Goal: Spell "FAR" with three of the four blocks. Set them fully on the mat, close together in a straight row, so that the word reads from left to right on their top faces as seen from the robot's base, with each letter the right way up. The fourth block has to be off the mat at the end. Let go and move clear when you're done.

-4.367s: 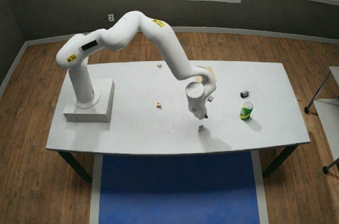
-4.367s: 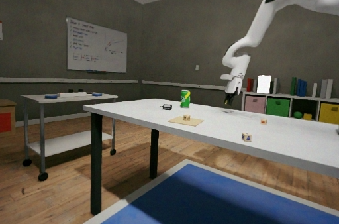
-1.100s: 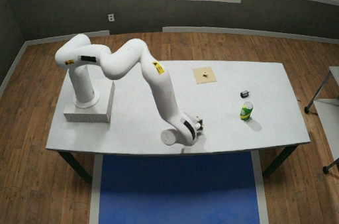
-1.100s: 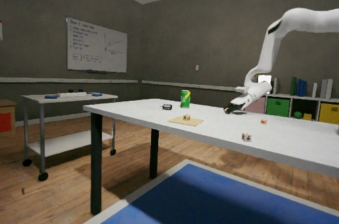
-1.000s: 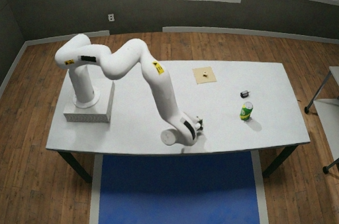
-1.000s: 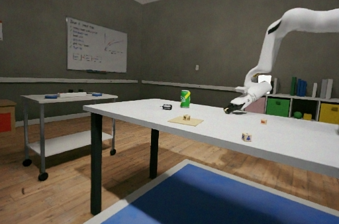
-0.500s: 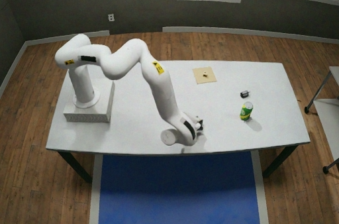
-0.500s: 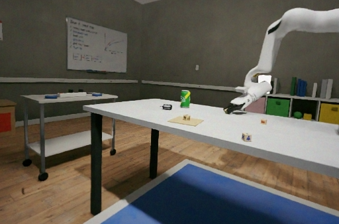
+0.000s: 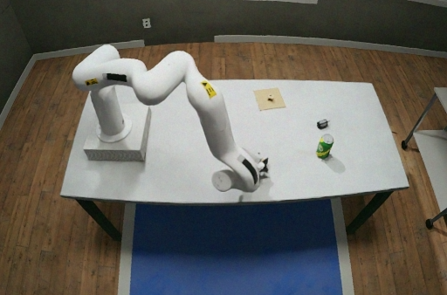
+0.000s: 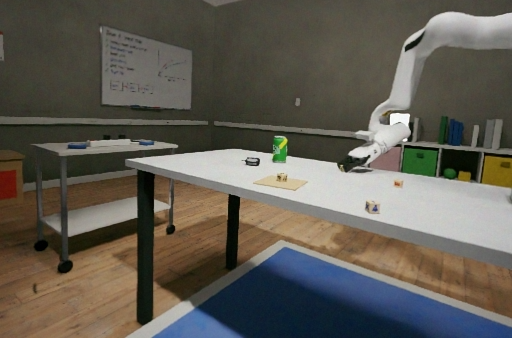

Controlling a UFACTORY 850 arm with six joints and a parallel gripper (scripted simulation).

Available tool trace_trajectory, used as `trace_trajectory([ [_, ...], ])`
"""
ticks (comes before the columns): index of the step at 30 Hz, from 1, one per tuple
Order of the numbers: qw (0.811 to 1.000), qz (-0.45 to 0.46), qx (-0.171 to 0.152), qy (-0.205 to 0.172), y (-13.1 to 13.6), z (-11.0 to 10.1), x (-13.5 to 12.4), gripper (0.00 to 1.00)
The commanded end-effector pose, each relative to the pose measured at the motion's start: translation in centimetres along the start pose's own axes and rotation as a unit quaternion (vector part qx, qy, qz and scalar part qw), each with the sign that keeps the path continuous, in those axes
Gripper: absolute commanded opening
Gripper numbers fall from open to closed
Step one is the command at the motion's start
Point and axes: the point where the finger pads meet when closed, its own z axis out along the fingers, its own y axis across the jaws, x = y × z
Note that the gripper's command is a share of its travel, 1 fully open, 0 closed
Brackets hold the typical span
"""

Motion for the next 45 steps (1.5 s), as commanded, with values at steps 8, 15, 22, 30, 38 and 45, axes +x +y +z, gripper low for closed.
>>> trace_trajectory([
  [8, 1.0, -0.001, -0.001, 0.0, 0.1, 0.0, 0.1, 0.43],
  [15, 1.0, -0.001, -0.001, 0.0, 0.1, 0.0, 0.1, 0.43],
  [22, 1.0, -0.001, -0.001, 0.0, 0.1, 0.0, 0.1, 0.43],
  [30, 1.0, -0.001, -0.001, 0.0, 0.1, 0.0, 0.1, 0.43],
  [38, 1.0, -0.001, -0.001, 0.0, 0.1, -0.1, 0.2, 0.43],
  [45, 1.0, -0.001, -0.001, 0.0, 0.1, -0.8, 1.3, 0.43],
])
